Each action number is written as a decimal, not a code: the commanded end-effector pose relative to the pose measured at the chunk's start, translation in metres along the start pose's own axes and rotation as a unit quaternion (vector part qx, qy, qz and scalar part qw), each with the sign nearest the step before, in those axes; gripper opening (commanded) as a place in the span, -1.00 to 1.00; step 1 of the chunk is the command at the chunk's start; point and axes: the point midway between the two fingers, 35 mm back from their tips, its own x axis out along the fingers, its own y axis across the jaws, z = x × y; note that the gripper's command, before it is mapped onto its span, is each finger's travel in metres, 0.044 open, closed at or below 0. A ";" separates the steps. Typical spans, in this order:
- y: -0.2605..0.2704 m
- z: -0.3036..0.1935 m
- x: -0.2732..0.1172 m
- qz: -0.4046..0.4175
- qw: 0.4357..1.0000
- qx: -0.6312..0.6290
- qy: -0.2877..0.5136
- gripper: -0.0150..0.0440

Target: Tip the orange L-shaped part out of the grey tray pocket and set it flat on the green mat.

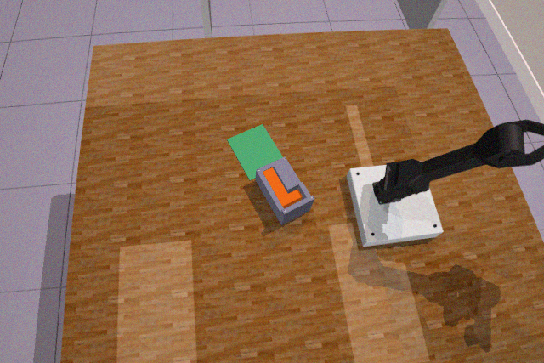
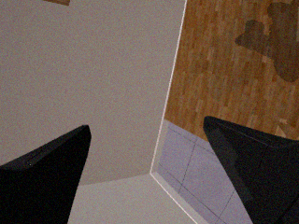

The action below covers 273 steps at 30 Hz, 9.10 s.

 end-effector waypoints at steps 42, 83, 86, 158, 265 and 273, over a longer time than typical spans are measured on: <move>-0.213 0.539 0.103 -0.544 0.812 -0.210 0.024 0.12; -0.420 0.564 -0.066 -0.507 0.829 -0.119 0.204 0.12; -0.423 0.563 -0.065 -0.507 0.829 -0.119 0.204 0.12; -0.356 0.579 -0.094 -0.507 0.829 -0.117 0.204 0.12; -0.455 0.604 -0.123 -0.507 0.669 0.499 -0.216 -0.49; -0.449 0.606 -0.125 -0.506 0.669 0.499 -0.216 -0.49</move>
